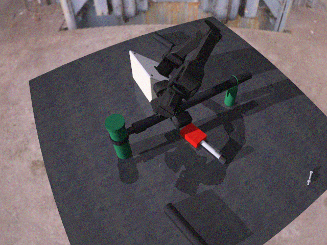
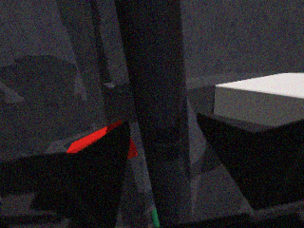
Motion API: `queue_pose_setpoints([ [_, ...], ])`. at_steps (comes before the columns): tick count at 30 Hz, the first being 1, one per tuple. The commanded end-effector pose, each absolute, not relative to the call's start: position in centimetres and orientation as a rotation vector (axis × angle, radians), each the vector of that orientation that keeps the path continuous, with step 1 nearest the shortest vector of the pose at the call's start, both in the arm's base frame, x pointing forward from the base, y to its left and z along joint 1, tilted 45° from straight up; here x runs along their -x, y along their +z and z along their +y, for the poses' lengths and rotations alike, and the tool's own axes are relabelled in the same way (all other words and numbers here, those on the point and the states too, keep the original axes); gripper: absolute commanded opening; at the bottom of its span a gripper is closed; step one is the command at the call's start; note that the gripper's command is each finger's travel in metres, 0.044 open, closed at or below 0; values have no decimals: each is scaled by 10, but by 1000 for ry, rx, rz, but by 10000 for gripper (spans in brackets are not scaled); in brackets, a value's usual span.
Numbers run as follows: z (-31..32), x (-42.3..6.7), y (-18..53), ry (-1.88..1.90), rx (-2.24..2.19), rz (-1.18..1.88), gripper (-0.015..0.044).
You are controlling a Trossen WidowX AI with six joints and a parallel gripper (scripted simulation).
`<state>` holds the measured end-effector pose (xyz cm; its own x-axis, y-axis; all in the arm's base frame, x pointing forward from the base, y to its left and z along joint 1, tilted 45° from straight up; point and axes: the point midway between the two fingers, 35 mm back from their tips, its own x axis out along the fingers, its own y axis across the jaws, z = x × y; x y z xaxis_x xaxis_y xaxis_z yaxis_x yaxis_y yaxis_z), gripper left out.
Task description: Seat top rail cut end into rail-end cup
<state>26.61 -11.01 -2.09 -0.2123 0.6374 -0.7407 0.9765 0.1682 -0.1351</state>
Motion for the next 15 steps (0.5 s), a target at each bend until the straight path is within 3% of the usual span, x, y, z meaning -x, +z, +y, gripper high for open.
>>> queue_pose_setpoints([
  [1,-112,-268,-2,-833,-1518,1912,420],
  [2,-112,-268,5,-833,-1518,1912,440],
  [15,-128,-270,42,-864,-1552,1881,440],
])
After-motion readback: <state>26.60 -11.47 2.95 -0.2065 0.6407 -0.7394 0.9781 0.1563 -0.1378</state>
